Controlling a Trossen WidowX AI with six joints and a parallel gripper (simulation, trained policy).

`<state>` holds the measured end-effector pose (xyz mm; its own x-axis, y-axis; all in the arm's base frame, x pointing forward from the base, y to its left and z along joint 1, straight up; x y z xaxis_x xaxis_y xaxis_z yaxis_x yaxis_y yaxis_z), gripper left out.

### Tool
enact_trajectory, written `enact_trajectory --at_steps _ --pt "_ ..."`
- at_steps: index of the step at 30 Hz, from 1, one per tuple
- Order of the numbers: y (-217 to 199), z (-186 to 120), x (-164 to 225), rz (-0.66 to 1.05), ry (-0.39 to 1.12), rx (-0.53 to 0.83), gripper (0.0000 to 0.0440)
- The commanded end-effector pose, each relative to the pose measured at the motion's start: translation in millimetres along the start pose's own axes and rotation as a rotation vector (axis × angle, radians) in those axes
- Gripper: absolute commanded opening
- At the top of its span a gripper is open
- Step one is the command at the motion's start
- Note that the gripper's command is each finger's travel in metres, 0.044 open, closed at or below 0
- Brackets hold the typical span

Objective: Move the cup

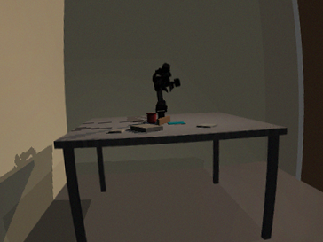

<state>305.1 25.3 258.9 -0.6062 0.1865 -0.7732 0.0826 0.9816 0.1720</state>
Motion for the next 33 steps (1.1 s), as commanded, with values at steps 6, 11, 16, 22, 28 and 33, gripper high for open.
enact_trajectory --at_steps 6,11,16,22,28,33 --pt "-0.6 1.9 10.6 0.004 0.134 0.027 0.0092" --pt "-2.9 2.1 18.0 -0.003 0.216 0.051 0.0100" --pt "-5.9 1.5 25.1 -0.012 0.297 0.075 0.0107" --pt "-10.3 -0.2 33.0 -0.026 0.394 0.104 0.0113" --pt "-16.2 -2.2 40.5 -0.046 0.488 0.132 0.0110" --pt "-22.4 -3.1 46.8 -0.066 0.567 0.154 0.0102"
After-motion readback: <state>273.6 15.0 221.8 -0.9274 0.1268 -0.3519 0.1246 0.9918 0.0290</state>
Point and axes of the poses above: the point midway between the two fingers, 35 mm back from their tips, its own z axis out along the fingers, its own y axis across the jaws, x = y × z, the point moved 1 cm from there along -z, back along the fingers, and after that the axes turned 1 degree about -z, right-handed, at the moved point
